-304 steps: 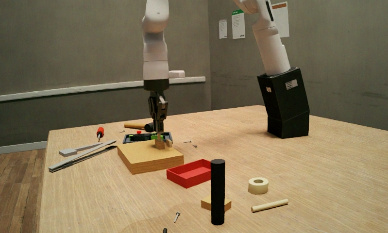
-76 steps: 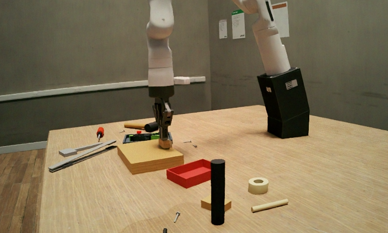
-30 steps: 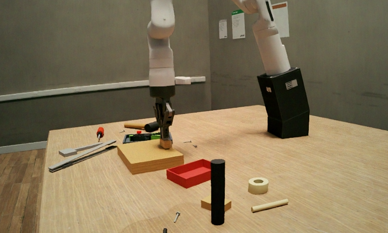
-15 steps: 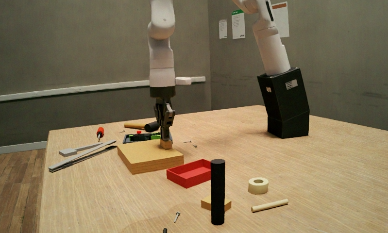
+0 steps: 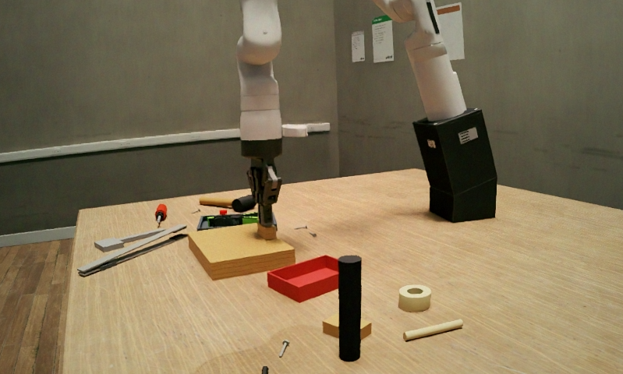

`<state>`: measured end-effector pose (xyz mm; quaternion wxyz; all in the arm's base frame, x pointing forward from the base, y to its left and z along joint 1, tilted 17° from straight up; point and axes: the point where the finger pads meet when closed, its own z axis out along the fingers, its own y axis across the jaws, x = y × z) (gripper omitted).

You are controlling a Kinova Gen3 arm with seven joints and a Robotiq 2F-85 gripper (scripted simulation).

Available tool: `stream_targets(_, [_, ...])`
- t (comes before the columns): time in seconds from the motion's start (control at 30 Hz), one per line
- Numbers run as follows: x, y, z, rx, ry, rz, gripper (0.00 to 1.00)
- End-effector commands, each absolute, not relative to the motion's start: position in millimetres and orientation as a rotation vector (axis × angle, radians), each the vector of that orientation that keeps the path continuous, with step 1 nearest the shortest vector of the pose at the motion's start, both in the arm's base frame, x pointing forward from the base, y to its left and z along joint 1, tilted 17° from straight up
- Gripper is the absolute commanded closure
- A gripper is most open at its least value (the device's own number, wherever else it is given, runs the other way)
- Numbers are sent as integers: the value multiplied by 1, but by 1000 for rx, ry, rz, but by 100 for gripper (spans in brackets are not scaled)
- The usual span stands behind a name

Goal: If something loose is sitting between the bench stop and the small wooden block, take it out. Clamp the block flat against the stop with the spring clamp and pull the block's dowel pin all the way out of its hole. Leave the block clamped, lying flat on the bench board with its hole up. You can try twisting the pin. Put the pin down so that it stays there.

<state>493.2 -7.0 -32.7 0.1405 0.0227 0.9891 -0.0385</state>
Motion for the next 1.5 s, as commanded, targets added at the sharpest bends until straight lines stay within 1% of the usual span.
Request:
stream_targets(0.0, [497,-5,-32,49,2849,-109,90])
stream_targets(1.27, [497,-5,-32,49,2849,-109,90])
stream_targets(1.3, [497,-5,-32,49,2849,-109,66])
stream_targets(1.47, [497,-5,-32,49,2849,-109,66])
